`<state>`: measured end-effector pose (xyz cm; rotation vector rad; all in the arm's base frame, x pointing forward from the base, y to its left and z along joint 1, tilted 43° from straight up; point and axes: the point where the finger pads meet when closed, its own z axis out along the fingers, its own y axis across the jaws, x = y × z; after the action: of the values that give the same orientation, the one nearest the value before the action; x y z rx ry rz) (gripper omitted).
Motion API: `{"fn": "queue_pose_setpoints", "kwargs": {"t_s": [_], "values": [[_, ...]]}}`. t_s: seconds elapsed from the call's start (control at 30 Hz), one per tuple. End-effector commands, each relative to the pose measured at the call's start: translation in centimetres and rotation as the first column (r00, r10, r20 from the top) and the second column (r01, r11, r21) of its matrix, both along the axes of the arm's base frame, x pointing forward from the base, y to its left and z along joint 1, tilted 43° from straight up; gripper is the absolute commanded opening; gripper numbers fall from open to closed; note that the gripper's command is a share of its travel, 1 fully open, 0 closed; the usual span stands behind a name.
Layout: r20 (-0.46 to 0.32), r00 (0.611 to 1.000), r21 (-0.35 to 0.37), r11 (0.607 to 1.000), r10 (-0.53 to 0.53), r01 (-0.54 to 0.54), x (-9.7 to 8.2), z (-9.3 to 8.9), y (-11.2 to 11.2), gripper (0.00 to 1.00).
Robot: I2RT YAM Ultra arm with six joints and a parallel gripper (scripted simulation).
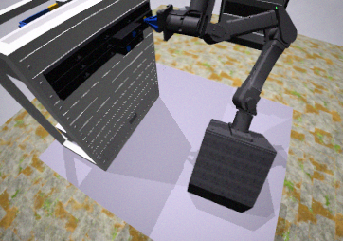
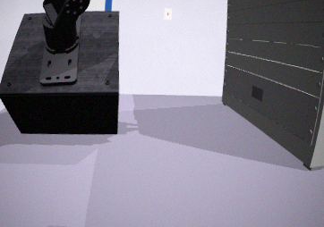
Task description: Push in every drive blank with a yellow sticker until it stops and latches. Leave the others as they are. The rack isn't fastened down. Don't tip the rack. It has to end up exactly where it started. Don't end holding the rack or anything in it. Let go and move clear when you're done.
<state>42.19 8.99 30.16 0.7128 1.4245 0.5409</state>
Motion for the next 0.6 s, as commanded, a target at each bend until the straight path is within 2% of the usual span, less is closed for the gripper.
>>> {"fn": "queue_pose_setpoints", "kwargs": {"t_s": [0.0, 0.57], "values": [[0.047, 0.998, 0.014, 0.999, 0.037, -0.037, 0.68, 2.01, 1.01, 0.00], [0.053, 0.998, 0.017, 0.999, 0.037, -0.038, 0.55, 2.29, 0.96, 0.00]]}}
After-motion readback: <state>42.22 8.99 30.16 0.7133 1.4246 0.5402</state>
